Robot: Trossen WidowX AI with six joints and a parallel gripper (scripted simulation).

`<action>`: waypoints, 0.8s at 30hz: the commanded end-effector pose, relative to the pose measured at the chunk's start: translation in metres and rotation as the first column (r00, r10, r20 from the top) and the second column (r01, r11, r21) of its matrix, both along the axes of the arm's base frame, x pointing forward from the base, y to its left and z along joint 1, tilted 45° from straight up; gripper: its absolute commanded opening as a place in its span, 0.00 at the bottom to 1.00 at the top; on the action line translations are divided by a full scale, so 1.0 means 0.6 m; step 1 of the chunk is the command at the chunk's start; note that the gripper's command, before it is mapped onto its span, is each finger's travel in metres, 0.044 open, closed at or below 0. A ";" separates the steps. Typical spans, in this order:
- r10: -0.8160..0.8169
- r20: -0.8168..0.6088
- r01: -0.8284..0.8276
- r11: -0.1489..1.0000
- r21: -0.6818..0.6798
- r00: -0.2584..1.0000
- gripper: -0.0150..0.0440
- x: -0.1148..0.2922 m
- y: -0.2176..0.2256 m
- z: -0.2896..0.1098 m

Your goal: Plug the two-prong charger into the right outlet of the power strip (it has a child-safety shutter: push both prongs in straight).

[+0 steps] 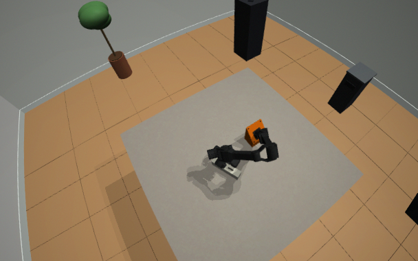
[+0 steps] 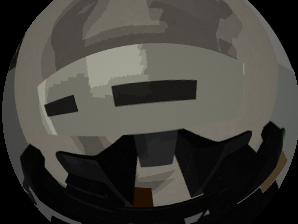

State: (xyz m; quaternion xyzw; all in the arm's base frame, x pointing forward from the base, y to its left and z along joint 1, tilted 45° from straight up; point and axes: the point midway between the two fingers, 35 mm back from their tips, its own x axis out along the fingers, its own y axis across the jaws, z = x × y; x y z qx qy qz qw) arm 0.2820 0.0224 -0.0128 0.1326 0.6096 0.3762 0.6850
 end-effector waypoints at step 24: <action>0.002 0.023 -0.002 1.000 0.006 1.000 0.25 0.011 -0.001 0.008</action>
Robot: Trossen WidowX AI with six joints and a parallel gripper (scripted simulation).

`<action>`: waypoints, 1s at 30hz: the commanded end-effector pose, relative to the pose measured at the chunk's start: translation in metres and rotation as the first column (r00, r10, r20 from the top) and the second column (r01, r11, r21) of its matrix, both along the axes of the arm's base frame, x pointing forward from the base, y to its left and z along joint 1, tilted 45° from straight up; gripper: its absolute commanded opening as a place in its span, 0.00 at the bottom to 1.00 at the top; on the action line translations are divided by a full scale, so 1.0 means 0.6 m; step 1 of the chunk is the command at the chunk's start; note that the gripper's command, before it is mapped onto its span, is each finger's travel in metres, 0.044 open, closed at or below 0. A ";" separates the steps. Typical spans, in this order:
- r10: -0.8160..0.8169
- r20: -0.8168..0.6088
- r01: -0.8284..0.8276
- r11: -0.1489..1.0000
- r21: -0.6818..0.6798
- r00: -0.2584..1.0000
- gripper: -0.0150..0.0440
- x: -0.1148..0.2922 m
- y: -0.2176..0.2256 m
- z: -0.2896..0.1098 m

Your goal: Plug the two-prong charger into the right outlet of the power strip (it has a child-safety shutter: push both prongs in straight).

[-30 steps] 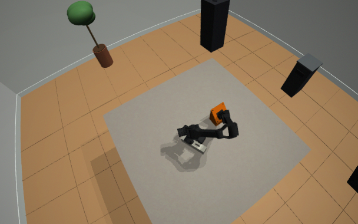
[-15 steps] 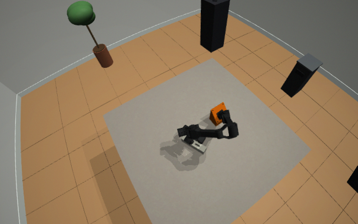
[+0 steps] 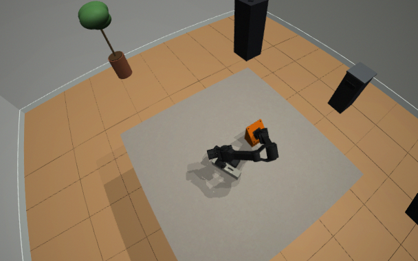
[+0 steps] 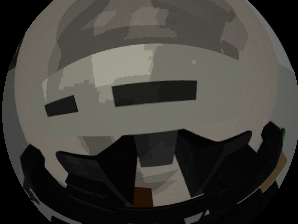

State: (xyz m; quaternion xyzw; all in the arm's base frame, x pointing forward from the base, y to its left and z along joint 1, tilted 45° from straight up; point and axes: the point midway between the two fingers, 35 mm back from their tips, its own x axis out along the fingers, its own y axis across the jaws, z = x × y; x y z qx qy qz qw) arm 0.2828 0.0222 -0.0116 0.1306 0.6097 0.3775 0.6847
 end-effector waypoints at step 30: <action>-0.003 0.022 0.003 1.000 0.008 1.000 0.25 0.012 0.004 0.003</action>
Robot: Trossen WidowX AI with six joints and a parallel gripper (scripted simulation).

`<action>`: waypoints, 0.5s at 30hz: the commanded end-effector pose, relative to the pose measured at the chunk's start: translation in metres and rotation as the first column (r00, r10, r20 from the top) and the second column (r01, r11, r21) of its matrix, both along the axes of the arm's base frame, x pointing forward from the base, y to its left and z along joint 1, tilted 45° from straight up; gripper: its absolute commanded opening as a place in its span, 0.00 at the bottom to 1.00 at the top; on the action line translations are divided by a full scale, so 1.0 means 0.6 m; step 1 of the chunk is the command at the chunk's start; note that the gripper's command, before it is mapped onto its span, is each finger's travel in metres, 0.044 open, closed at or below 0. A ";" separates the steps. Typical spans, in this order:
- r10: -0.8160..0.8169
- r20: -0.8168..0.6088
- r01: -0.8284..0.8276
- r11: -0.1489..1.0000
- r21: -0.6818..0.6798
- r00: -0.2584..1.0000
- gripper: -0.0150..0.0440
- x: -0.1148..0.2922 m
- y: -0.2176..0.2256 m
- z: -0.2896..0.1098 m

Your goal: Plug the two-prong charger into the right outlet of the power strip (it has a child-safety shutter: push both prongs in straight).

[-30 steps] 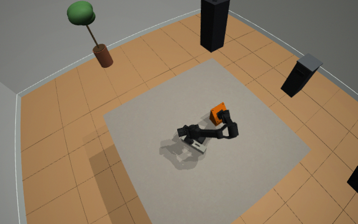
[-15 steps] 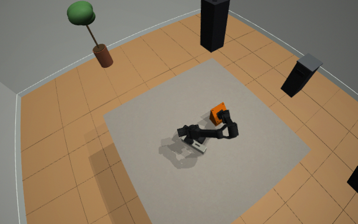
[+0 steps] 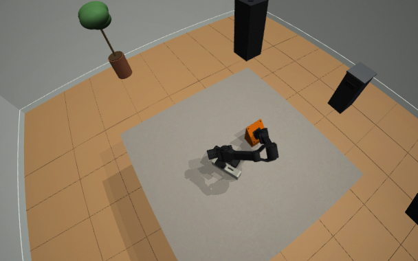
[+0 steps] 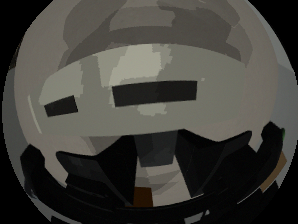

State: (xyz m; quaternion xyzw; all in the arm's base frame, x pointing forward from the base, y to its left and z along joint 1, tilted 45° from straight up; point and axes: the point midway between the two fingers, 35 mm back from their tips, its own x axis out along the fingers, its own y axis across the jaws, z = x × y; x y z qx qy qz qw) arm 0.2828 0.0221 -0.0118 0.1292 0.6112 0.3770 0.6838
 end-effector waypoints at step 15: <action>-0.005 0.024 0.005 1.000 0.011 1.000 0.25 0.012 0.006 0.001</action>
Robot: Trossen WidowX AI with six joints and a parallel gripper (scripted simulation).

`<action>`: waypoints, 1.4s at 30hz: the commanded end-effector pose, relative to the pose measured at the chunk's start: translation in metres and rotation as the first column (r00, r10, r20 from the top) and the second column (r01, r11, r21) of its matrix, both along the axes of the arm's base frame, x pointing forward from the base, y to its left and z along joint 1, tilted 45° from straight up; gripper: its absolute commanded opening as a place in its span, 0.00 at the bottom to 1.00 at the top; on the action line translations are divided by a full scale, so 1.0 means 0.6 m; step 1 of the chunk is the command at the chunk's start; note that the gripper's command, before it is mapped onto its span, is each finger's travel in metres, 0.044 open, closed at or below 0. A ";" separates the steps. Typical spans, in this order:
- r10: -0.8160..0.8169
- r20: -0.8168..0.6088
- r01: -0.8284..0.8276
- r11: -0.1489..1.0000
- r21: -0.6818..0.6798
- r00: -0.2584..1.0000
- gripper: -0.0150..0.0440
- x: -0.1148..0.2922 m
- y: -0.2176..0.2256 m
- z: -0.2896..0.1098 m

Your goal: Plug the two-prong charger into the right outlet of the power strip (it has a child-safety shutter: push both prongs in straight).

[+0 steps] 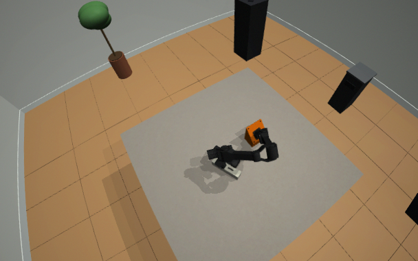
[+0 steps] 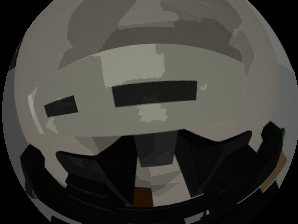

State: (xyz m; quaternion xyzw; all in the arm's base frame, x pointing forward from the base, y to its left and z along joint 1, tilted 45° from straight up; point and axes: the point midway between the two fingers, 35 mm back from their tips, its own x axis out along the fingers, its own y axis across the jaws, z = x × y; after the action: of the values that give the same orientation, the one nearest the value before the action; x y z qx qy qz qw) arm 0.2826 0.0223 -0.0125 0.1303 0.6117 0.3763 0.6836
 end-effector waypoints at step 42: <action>-0.001 0.008 0.001 1.000 0.003 1.000 1.00 -0.006 -0.001 -0.002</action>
State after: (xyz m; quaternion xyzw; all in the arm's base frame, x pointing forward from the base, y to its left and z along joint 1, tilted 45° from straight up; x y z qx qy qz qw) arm 0.2799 0.0213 -0.0136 0.1313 0.6108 0.3755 0.6846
